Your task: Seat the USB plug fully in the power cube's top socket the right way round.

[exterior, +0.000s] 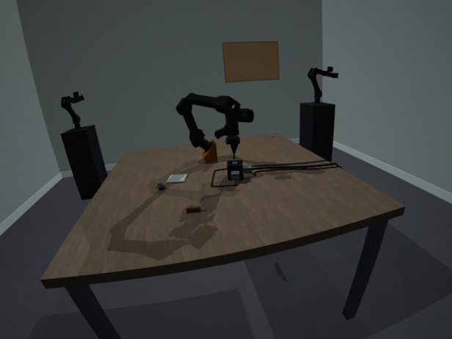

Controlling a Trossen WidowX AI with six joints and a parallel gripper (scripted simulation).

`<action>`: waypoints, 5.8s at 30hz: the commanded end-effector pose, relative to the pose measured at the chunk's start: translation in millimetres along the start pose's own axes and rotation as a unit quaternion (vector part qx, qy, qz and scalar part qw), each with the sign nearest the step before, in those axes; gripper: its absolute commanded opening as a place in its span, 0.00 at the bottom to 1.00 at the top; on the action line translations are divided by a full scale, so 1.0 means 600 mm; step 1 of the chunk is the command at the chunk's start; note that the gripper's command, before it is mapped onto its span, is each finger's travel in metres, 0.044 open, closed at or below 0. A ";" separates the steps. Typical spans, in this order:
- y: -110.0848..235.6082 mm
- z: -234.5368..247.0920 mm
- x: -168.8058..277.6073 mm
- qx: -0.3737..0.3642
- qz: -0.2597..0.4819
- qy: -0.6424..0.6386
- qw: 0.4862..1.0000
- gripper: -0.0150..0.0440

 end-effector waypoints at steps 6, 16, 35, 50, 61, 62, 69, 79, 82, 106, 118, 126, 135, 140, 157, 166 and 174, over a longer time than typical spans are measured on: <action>-0.002 0.001 0.001 -0.002 -0.001 0.002 1.000 0.25; -0.004 0.001 0.001 -0.002 -0.001 0.001 1.000 0.25; -0.008 0.001 0.002 -0.003 -0.001 0.001 1.000 0.25; -0.011 0.002 0.003 -0.003 -0.001 0.000 1.000 0.25; -0.013 0.002 0.003 -0.003 -0.001 0.000 1.000 0.25; -0.013 0.002 0.003 -0.003 -0.001 0.000 1.000 0.25; -0.014 0.002 0.003 -0.003 -0.001 0.000 1.000 0.25; -0.016 0.002 0.003 -0.003 -0.001 0.000 1.000 0.25; -0.017 0.002 0.003 -0.003 -0.001 0.000 1.000 0.25; -0.022 0.002 0.003 -0.003 -0.001 0.000 1.000 0.25; -0.024 0.002 0.003 -0.003 -0.001 0.000 1.000 0.25; -0.026 0.002 0.003 -0.003 -0.001 0.000 1.000 0.25; -0.028 0.002 0.003 -0.003 -0.001 0.000 1.000 0.25; -0.029 0.002 0.003 -0.003 -0.001 0.000 1.000 0.25; -0.032 0.002 0.003 -0.003 -0.001 0.000 1.000 0.25; -0.034 0.002 0.003 -0.003 -0.001 0.000 1.000 0.25; -0.035 0.002 0.003 -0.003 -0.001 0.000 1.000 0.25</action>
Point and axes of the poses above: the point midway between the two fingers, 35 mm back from their tips, its own y axis back along the fingers, its own z axis across the jaws, x = y × z, the point moved 4 cm from there along y, back along the fingers, and after that the axes turned 3 degrees about y, right-handed, at the moved point
